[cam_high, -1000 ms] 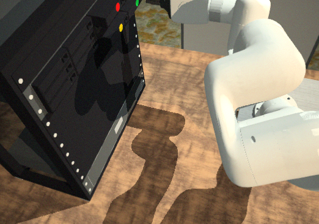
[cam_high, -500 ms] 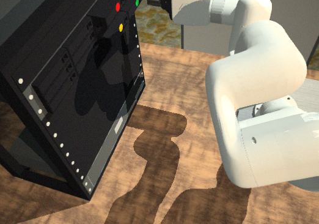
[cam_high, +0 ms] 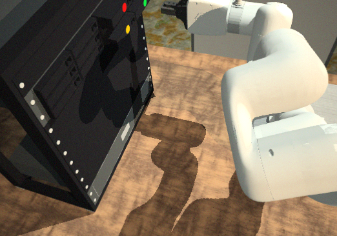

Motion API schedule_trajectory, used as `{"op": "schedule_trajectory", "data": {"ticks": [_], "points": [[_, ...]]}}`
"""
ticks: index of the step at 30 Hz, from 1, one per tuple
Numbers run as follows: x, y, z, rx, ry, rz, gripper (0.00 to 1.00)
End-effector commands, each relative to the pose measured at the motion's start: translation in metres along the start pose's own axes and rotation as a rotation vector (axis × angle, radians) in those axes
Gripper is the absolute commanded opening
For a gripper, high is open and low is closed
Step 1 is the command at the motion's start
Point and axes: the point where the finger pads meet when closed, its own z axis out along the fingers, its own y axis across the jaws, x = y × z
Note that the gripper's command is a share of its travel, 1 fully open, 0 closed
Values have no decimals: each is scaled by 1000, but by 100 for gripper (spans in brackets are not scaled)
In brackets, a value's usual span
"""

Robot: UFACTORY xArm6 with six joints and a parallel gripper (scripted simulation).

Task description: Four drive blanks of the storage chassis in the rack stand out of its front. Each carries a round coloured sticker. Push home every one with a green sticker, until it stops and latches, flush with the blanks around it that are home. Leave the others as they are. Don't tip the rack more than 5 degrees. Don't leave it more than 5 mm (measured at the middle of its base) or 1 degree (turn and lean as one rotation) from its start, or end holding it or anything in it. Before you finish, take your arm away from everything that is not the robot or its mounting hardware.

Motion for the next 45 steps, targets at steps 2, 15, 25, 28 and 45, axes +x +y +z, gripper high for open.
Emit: {"op": "schedule_trajectory", "data": {"ticks": [2, 15, 25, 28, 45], "points": [[0, -1, 32, 2, -1, -3, 0], [0, -1, 46, 2, -1, -3, 0], [0, -1, 49, 2, -1, -3, 0], [0, -1, 53, 2, -1, -3, 0], [0, -1, 60, 2, -1, -3, 0]]}}
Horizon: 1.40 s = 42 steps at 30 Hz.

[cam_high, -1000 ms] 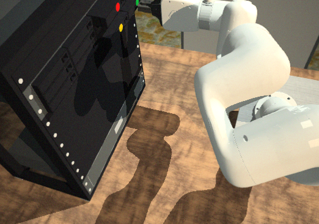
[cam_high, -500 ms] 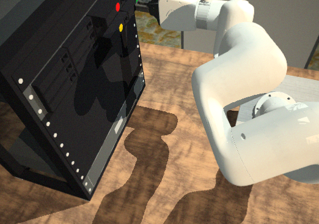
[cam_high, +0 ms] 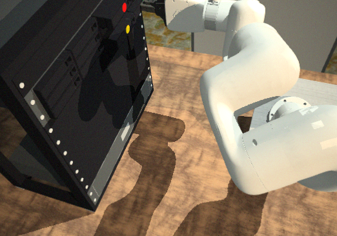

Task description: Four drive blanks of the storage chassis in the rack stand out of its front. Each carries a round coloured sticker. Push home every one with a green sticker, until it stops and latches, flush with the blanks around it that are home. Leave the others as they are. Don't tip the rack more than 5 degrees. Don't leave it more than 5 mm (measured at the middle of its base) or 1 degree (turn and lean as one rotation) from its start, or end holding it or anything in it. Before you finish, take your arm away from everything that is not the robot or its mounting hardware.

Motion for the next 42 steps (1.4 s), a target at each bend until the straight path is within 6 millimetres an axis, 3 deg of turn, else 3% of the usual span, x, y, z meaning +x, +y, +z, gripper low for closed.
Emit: {"op": "schedule_trajectory", "data": {"ticks": [1, 42], "points": [[0, -2, 6, 2, -1, -2, 0], [-1, -2, 23, 2, -1, -2, 0]]}}
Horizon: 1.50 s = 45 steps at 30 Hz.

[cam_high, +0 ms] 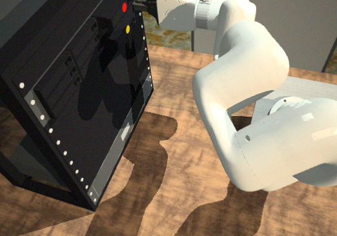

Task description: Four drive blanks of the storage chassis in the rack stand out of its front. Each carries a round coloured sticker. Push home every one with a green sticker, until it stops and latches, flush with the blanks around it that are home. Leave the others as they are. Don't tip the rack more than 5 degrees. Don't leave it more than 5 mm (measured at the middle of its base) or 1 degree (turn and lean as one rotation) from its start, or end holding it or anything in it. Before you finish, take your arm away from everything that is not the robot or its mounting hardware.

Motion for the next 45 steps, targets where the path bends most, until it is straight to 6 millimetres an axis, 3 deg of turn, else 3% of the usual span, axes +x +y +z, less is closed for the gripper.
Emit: {"op": "schedule_trajectory", "data": {"ticks": [1, 45], "points": [[0, -2, 2, 2, -2, -2, 0], [0, -2, 9, 2, -2, -2, 0]]}}
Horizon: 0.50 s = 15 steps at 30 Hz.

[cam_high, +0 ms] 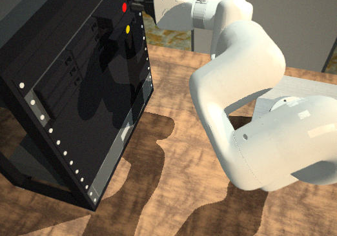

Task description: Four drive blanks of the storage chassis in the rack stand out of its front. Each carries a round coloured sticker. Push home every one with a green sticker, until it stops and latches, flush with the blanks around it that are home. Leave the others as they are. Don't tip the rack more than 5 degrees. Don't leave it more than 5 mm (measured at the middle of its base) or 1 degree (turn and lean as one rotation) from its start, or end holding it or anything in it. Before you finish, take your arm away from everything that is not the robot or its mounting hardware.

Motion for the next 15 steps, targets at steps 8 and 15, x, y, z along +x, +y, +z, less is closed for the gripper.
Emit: {"op": "schedule_trajectory", "data": {"ticks": [8, 15], "points": [[0, -2, 4, 3, -1, -2, 0], [0, -2, 3, 3, -1, -2, 0]]}}
